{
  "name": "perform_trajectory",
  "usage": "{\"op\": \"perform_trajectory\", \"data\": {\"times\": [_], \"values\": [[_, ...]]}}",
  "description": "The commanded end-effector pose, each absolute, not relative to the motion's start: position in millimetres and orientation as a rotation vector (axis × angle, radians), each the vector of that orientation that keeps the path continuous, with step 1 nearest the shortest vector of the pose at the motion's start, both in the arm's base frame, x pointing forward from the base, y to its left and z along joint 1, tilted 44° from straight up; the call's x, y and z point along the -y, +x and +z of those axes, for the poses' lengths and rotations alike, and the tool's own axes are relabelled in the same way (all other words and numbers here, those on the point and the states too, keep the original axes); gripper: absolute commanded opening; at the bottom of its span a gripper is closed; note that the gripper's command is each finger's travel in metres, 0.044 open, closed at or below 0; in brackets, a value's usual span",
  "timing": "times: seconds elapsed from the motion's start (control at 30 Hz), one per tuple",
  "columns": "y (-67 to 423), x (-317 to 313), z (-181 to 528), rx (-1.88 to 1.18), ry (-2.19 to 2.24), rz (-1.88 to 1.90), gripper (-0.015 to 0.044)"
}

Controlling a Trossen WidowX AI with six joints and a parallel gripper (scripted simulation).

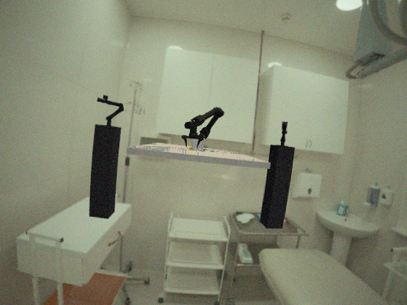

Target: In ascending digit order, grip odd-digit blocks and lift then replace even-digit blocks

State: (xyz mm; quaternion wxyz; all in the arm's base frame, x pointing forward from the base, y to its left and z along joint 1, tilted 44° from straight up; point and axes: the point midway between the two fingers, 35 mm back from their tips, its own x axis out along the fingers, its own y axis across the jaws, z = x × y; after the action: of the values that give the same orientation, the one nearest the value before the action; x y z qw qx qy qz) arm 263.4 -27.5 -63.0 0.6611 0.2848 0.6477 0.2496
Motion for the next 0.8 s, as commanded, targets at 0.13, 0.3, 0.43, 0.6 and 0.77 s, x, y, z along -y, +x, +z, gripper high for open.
{"op": "perform_trajectory", "data": {"times": [0.13, 0.3, 0.43, 0.6, 0.77], "values": [[266.6, 50.2, -43.4, -1.446, 0.632, 0.552, 0.0374], [263.6, 97.9, 5.0, -1.448, 0.629, 0.548, 0.0242], [261.8, 104.7, 13.2, -1.448, 0.63, 0.549, 0.0138], [261.8, 104.7, 13.2, -1.448, 0.63, 0.549, 0.012], [273.2, 100.3, 19.7, -1.448, 0.629, 0.546, 0.012]]}}
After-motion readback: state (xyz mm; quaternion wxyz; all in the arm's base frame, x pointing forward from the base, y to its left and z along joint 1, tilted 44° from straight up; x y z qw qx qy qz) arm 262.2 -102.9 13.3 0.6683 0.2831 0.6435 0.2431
